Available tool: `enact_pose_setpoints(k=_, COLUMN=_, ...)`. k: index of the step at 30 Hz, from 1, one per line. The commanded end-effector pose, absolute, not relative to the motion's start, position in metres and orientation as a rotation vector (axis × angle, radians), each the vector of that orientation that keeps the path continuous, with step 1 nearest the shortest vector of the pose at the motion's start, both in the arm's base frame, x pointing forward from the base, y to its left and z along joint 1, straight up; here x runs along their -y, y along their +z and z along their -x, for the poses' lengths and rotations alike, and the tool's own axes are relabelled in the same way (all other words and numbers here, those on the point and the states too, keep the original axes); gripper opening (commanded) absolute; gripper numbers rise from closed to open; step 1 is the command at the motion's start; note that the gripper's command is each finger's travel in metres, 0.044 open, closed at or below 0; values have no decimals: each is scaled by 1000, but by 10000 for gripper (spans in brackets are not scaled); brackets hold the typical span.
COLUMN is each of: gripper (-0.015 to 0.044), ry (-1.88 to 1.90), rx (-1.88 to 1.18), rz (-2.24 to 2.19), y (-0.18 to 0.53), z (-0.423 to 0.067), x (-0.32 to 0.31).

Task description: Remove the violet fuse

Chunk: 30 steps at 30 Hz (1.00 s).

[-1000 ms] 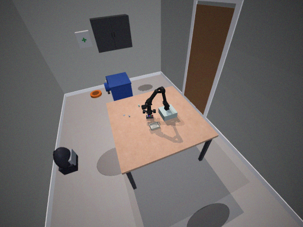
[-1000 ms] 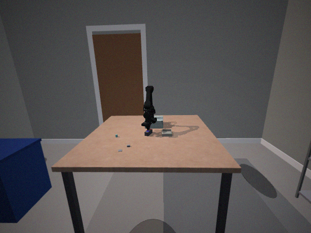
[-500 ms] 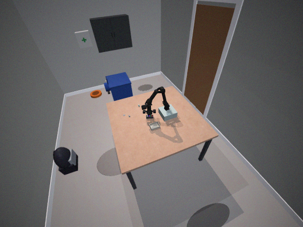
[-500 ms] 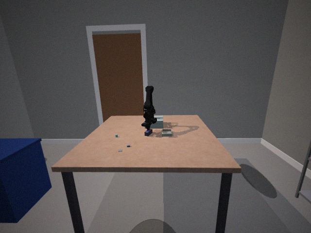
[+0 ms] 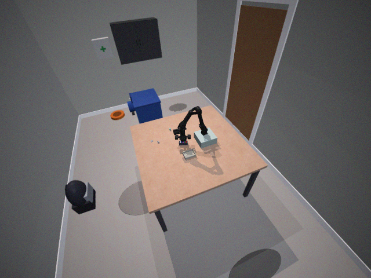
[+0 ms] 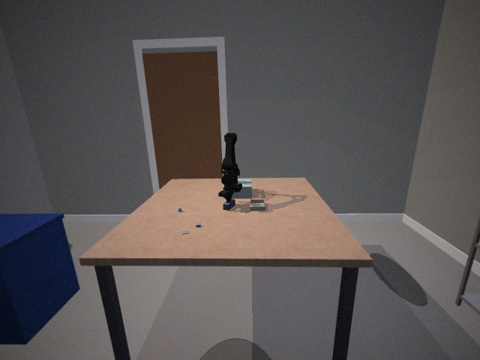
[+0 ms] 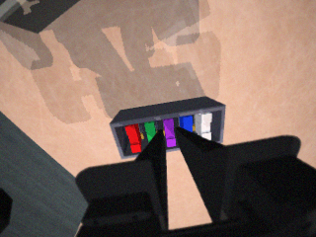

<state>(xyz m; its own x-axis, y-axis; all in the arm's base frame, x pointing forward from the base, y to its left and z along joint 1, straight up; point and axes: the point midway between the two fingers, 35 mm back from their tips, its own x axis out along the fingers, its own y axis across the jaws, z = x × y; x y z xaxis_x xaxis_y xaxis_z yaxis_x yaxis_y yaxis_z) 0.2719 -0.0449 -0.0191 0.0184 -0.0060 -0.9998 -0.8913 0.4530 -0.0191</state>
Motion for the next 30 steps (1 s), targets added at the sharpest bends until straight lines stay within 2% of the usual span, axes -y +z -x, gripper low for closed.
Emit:
enact_pose_setpoints(k=1, gripper=44, ry=843, rx=-1383, rz=867, y=-19, z=-272, x=45)
enact_pose_setpoints(k=8, gripper=0, ry=843, rx=-1383, rz=867, y=-19, z=-272, x=45)
enact_pose_setpoints(k=30, gripper=0, ry=843, rx=-1382, rz=867, y=-11, z=-272, x=45)
